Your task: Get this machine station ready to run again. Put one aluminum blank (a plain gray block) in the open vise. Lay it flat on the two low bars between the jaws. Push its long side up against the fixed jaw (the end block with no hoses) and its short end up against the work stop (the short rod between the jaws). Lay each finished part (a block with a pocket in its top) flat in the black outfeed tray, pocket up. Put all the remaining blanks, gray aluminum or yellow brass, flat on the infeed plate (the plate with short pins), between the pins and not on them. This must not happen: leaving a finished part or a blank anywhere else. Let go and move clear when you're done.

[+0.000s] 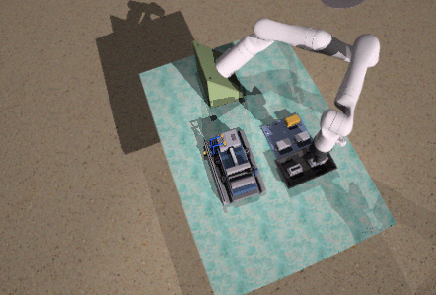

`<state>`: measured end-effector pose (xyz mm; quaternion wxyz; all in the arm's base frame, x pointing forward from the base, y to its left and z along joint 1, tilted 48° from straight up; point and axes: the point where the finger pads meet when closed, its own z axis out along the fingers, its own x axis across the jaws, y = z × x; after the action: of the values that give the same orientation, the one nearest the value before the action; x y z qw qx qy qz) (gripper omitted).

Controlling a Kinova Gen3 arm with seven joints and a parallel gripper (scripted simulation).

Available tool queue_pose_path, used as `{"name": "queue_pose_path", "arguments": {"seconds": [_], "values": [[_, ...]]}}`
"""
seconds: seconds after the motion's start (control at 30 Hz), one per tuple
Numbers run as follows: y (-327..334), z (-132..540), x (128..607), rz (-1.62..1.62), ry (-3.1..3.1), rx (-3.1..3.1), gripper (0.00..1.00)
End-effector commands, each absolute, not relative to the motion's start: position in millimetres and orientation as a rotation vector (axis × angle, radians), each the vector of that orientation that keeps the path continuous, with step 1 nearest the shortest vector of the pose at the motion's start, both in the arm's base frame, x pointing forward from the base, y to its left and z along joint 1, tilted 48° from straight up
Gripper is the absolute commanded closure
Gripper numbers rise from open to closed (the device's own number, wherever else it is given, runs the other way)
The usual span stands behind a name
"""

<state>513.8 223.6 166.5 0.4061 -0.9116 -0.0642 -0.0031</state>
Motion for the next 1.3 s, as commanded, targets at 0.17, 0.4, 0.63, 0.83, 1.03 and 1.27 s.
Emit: {"name": "queue_pose_path", "arguments": {"seconds": [0.17,0.4,0.63,0.83,1.03,1.27], "values": [[190.0,197.3,518.4,-0.016,-0.152,-2.3,0.0],[163.1,221.9,519.7,-0.016,-0.152,-2.3,0.0],[150.2,233.6,520.3,-0.016,-0.153,-2.3,0.0],[143.5,239.7,520.6,-0.015,-0.153,-2.3,0.0],[142.8,239.7,519.9,-0.013,-0.149,-2.299,1.0],[142.8,239.7,519.9,-0.013,-0.149,-2.299,1.0]]}}
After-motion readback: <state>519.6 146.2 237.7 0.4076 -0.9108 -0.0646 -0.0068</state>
